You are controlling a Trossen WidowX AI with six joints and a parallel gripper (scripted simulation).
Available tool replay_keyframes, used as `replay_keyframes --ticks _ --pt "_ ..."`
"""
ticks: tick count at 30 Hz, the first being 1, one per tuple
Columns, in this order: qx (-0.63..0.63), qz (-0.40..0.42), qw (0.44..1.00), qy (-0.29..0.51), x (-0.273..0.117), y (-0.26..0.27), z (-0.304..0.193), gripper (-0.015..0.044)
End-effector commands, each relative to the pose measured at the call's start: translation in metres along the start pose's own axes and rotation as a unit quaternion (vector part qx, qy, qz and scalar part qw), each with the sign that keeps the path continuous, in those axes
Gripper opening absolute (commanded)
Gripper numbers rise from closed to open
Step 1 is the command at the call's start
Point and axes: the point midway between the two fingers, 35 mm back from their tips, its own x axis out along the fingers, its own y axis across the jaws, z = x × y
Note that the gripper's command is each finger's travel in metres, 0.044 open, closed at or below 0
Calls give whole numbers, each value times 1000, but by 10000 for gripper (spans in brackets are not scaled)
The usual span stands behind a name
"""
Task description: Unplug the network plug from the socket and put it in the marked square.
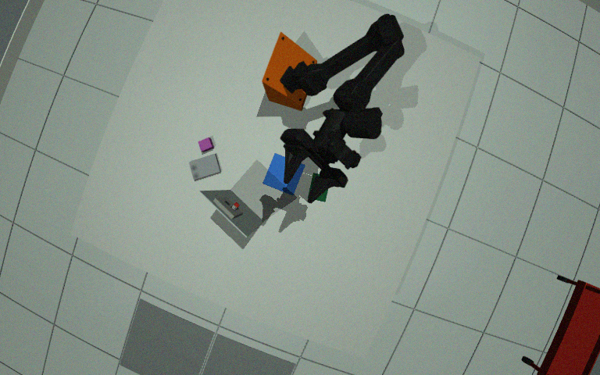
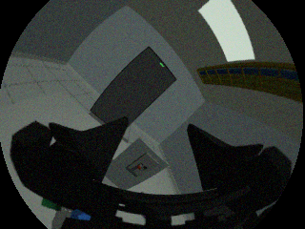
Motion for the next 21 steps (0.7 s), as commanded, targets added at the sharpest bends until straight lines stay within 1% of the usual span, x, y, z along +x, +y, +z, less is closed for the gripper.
replay_keyframes --ticks 1,9,10,21 --pt "3 0 1000 0 0 0 -1 374" --pt "130 8 991 9 10 5 -27 164" --pt "147 9 989 11 11 5 -30 156" --pt "332 15 943 28 17 12 -70 156"
